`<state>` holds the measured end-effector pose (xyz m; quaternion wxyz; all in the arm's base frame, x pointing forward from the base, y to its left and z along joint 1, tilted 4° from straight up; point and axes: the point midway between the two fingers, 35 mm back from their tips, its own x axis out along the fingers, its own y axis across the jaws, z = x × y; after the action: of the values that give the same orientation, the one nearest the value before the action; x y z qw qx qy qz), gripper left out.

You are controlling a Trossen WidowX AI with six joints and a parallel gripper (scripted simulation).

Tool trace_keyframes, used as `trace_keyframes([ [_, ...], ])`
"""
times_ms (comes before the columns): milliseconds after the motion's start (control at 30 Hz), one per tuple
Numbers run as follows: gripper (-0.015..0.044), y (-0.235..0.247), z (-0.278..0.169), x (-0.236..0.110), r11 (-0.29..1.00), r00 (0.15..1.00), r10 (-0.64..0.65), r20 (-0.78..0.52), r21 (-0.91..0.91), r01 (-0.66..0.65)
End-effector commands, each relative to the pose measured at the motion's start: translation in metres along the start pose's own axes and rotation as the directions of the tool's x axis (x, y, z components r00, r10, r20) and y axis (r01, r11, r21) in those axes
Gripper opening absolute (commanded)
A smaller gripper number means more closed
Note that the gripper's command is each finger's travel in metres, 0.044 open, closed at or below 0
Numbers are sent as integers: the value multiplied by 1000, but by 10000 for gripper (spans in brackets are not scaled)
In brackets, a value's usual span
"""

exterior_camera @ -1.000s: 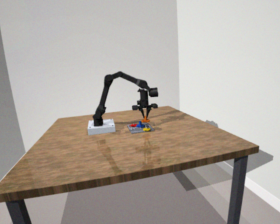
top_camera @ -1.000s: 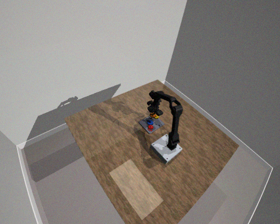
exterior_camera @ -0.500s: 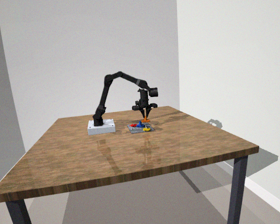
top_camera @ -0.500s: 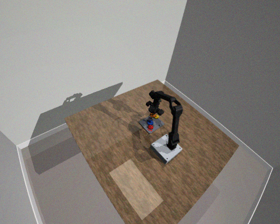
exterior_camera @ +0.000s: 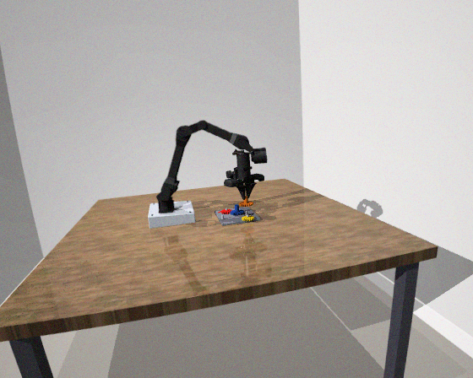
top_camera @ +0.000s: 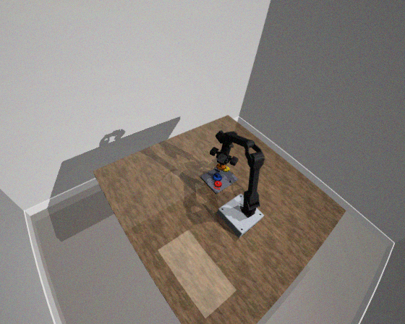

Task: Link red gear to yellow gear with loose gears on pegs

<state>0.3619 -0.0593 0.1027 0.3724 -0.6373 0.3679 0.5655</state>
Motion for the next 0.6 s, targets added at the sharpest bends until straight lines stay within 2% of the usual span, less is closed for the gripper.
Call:
trace_keyframes([
  [0, 0, 0, 1, 1, 1000, 1000, -2, 4, -31, 2],
  [300, 0, 0, 1, 14, 983, 1000, -2, 4, -186, 3],
  [567, 0, 0, 0, 26, 983, 1000, -2, 4, -186, 3],
])
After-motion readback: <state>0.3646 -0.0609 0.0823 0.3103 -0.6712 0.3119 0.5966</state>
